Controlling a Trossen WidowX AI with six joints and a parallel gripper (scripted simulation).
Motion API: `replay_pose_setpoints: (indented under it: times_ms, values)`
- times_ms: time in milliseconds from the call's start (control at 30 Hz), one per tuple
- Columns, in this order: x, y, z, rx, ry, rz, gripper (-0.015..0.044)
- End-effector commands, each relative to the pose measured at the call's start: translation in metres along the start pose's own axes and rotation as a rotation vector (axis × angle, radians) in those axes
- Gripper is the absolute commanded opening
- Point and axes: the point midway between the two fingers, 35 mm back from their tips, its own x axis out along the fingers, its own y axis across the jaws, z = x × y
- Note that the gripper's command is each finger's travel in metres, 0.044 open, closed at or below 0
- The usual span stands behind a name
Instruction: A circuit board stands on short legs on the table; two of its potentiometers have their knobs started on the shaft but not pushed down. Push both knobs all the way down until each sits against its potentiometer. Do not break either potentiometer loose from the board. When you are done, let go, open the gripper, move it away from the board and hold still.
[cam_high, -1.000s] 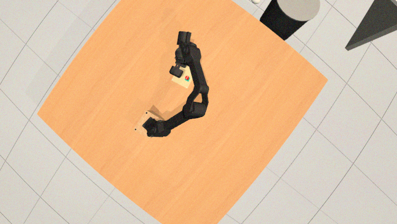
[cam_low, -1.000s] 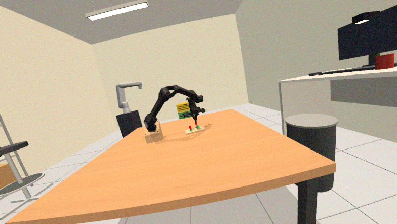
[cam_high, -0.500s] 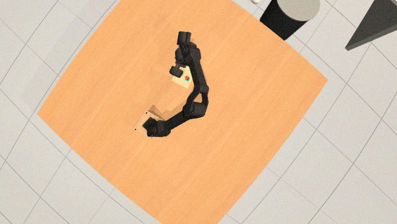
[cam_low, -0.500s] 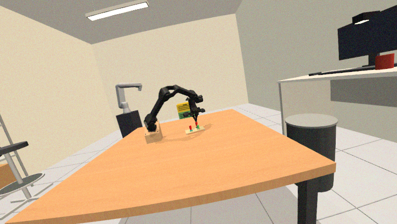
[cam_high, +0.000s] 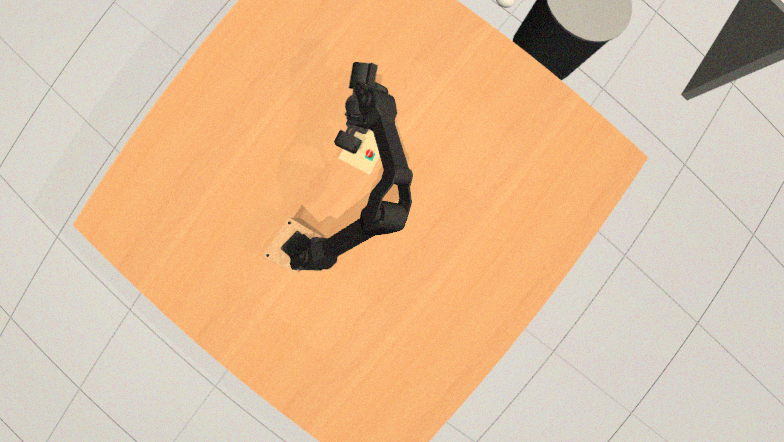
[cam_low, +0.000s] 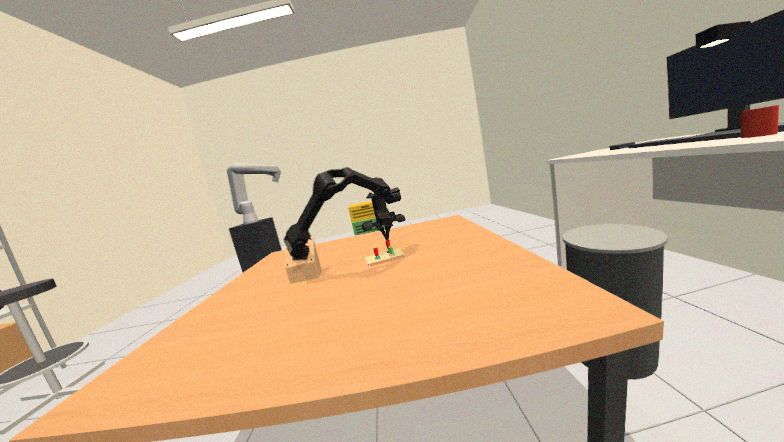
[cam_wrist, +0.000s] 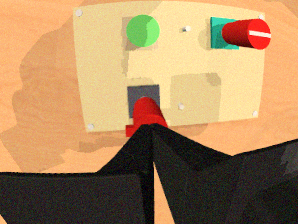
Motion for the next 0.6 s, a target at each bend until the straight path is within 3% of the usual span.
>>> replay_pose_setpoints:
  times_ms: [0, 567]
  values:
    - [0.0074, 0.0004, 0.0022, 0.009, -0.001, -0.007, 0.0000]
    - [0.0094, 0.0004, 0.0022, 0.009, -0.002, -0.007, 0.0000]
